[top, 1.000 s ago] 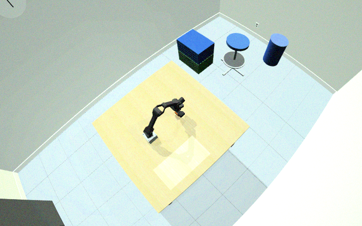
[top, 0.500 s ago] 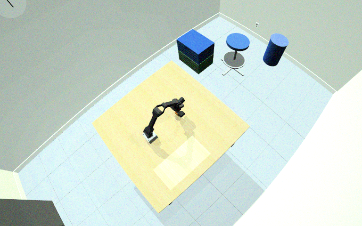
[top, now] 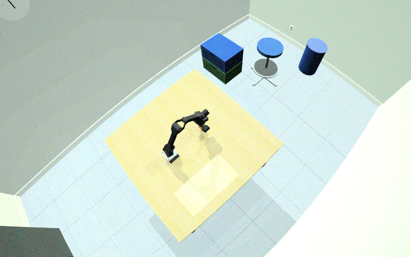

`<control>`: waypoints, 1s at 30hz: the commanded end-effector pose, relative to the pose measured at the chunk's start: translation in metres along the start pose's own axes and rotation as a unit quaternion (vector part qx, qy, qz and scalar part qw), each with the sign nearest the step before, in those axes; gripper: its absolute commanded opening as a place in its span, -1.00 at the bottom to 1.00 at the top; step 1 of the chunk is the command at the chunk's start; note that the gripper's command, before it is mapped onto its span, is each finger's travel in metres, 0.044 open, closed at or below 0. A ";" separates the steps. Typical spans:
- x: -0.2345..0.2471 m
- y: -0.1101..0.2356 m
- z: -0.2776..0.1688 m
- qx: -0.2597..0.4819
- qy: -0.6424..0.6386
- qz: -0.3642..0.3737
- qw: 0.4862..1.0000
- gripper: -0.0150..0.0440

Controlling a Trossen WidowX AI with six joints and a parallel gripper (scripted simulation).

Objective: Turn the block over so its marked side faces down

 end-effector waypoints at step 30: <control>-0.007 -0.014 -0.044 -0.233 0.001 0.038 0.972 -0.49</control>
Point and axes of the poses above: the point midway between the two fingers, 35 mm back from their tips, its own y axis back along the fingers, its own x axis across the jaws, z = x × y, the point moved 8 cm from there along y, back along the fingers, and after that the axes turned 9 degrees about -y, right-handed, at the moved point
